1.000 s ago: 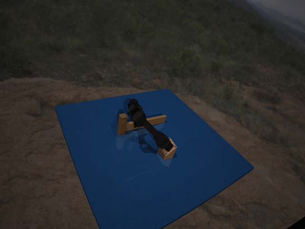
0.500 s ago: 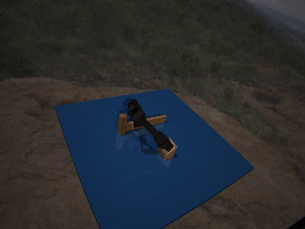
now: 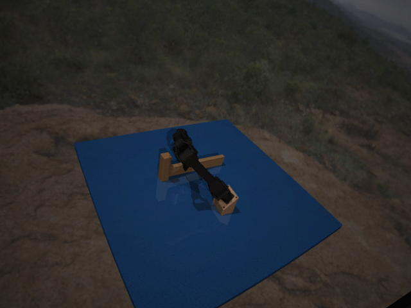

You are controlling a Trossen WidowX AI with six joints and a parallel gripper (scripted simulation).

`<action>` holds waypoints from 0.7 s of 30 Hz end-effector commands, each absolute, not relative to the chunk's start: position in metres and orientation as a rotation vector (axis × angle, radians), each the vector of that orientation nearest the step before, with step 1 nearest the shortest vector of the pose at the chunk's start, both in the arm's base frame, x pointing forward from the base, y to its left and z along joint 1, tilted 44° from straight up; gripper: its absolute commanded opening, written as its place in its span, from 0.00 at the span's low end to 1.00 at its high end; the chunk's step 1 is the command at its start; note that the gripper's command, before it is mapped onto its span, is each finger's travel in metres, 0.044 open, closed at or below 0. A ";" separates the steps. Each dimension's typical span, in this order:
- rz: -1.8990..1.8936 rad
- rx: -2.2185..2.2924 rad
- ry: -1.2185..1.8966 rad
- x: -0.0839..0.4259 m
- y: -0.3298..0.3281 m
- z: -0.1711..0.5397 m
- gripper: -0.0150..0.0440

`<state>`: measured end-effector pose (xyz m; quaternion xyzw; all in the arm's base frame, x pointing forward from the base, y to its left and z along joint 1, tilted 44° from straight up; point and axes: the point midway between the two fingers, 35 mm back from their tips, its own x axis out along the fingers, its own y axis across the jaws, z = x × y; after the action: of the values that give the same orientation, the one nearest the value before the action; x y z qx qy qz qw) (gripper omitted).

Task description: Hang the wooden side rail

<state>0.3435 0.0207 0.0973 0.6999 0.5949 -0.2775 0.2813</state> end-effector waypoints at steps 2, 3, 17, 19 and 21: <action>-0.730 1.877 1.588 0.343 0.014 0.106 1.00; -0.730 1.877 1.588 0.343 0.012 0.105 1.00; -0.737 1.885 1.587 0.342 -0.006 0.087 1.00; -0.737 1.885 1.587 0.342 -0.006 0.087 1.00; -0.737 1.885 1.587 0.342 -0.006 0.087 1.00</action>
<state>0.3419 -0.0060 0.0873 0.7031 0.5925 -0.2745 0.2816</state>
